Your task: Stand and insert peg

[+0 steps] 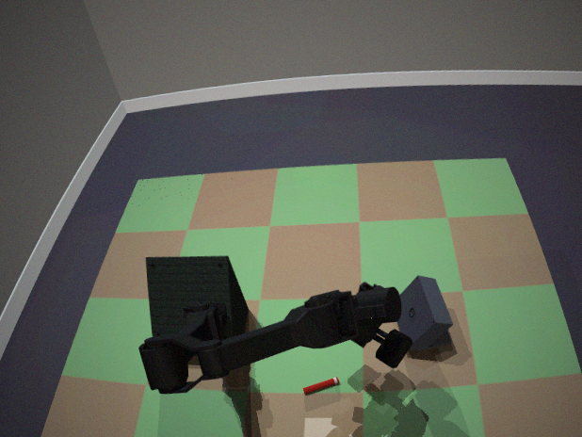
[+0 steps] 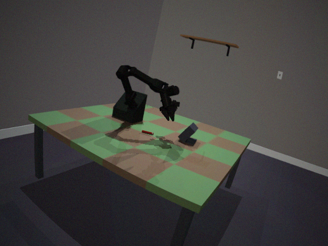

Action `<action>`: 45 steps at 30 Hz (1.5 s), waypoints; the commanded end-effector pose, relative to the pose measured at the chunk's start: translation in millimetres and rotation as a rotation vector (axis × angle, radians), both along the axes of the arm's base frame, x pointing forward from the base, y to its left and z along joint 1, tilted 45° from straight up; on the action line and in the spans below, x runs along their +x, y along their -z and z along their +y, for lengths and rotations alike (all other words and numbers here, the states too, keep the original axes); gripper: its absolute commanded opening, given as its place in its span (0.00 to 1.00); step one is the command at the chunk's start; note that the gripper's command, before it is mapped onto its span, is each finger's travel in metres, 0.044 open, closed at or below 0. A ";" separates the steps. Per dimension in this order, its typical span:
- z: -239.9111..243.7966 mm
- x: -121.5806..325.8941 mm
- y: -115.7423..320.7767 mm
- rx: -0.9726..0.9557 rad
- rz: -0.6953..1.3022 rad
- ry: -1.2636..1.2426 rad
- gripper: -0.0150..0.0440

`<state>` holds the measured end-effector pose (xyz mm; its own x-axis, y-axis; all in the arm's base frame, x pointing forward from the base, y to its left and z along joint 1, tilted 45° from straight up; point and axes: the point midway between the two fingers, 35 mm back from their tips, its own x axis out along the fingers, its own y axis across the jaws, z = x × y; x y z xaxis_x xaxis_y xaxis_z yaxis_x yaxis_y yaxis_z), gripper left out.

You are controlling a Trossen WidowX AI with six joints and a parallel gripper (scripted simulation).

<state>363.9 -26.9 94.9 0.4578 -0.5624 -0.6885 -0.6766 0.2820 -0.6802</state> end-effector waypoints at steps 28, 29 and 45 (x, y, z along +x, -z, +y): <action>-50.2 -94.4 24.2 0.035 0.000 0.666 1.00; -51.2 -94.4 25.3 0.035 0.001 0.666 1.00; -68.7 -92.1 43.9 0.037 0.001 0.666 1.00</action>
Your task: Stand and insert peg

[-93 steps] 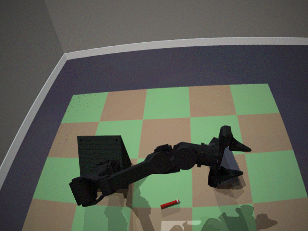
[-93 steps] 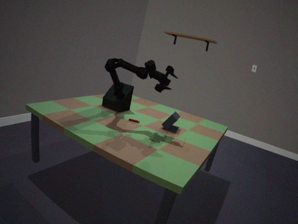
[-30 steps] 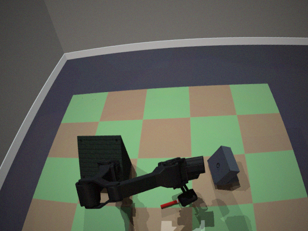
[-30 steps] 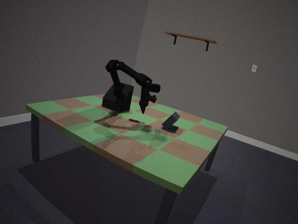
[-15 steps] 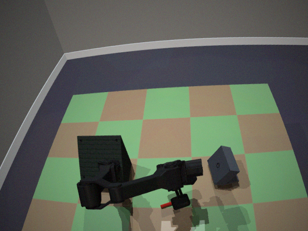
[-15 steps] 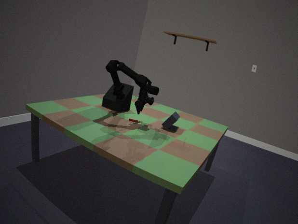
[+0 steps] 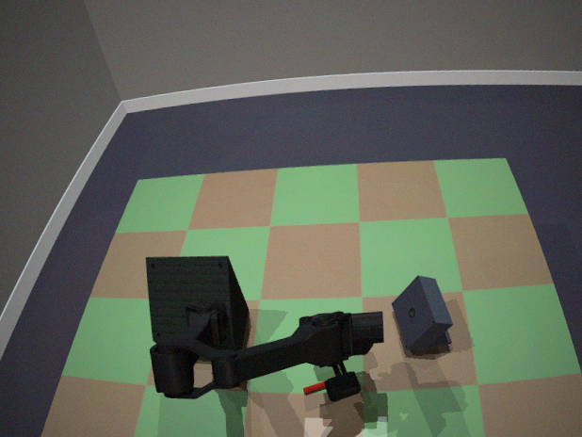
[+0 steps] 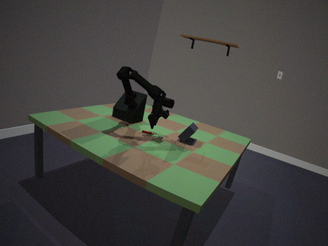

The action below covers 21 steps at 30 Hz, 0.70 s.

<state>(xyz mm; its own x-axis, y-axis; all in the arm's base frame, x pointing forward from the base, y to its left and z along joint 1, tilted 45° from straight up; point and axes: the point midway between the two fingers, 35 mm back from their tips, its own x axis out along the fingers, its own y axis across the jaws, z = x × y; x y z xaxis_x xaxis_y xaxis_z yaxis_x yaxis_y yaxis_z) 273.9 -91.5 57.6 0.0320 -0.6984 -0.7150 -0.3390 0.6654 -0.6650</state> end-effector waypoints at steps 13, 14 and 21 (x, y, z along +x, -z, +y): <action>-19.4 -2.0 21.1 -0.007 0.014 0.000 1.00; -20.6 -2.0 22.2 -0.007 0.014 0.000 1.00; -29.3 -2.8 29.7 -0.010 0.013 0.000 1.00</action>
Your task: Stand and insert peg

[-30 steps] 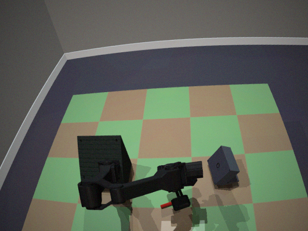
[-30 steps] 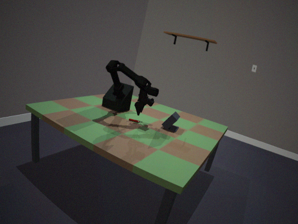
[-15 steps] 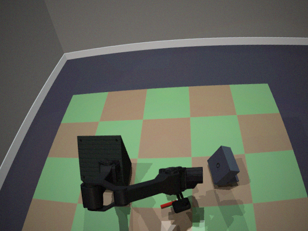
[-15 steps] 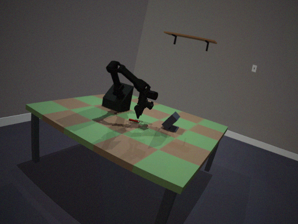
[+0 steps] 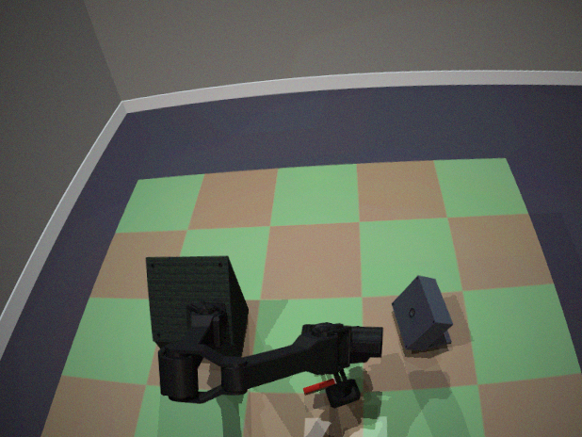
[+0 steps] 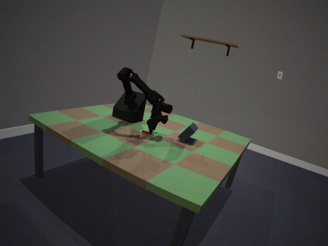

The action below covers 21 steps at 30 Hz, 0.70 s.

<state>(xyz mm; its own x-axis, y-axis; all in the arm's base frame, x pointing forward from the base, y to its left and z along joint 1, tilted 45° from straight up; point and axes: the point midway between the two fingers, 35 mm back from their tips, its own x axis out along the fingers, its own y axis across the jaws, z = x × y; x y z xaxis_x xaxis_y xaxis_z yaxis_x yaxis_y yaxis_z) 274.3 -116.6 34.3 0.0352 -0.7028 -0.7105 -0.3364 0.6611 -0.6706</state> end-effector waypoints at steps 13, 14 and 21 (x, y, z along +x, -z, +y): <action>-9.7 -4.0 11.0 -0.006 0.017 0.000 0.69; -9.7 -4.0 11.0 -0.006 0.017 0.000 0.64; -9.7 -4.0 11.0 -0.006 0.017 0.000 0.44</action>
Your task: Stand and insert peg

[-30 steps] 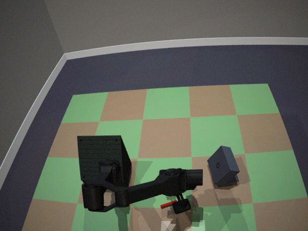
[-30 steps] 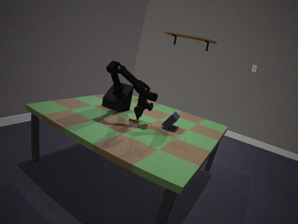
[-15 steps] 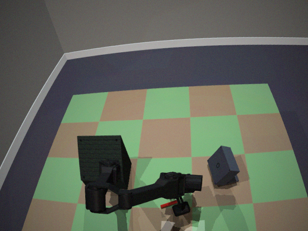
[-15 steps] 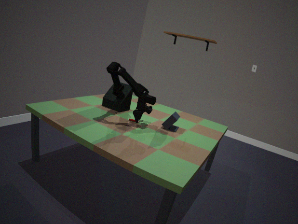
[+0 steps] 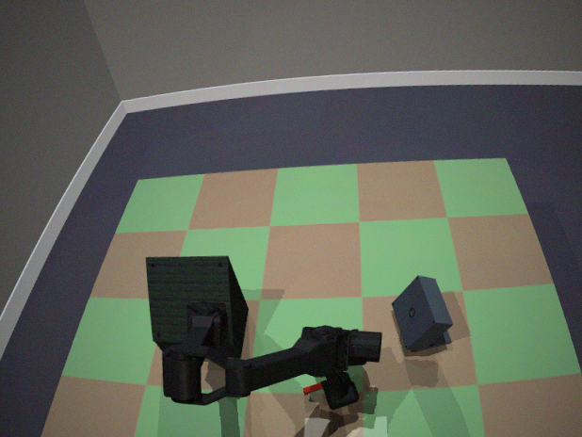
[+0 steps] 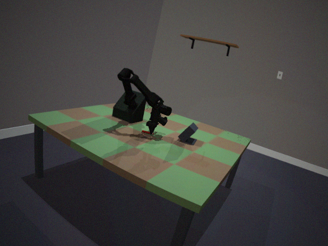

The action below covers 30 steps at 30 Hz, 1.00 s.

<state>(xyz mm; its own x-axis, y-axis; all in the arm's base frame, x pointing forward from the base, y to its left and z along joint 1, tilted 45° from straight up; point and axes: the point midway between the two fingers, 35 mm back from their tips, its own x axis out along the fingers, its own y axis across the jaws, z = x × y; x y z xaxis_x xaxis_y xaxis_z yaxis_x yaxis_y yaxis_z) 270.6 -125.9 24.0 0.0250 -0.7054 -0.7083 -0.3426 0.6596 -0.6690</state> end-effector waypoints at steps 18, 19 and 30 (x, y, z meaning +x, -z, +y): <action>-0.5 -0.3 0.8 -0.003 0.005 -0.002 0.34; -0.4 -0.3 0.7 -0.002 0.004 -0.003 0.34; 3.5 -3.6 -4.9 0.033 -0.060 -0.063 0.34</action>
<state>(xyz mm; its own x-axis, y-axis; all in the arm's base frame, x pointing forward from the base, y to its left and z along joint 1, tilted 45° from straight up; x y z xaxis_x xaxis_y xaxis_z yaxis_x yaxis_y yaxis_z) 269.1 -123.5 26.8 0.0835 -0.6880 -0.7209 -0.3444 0.6589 -0.6687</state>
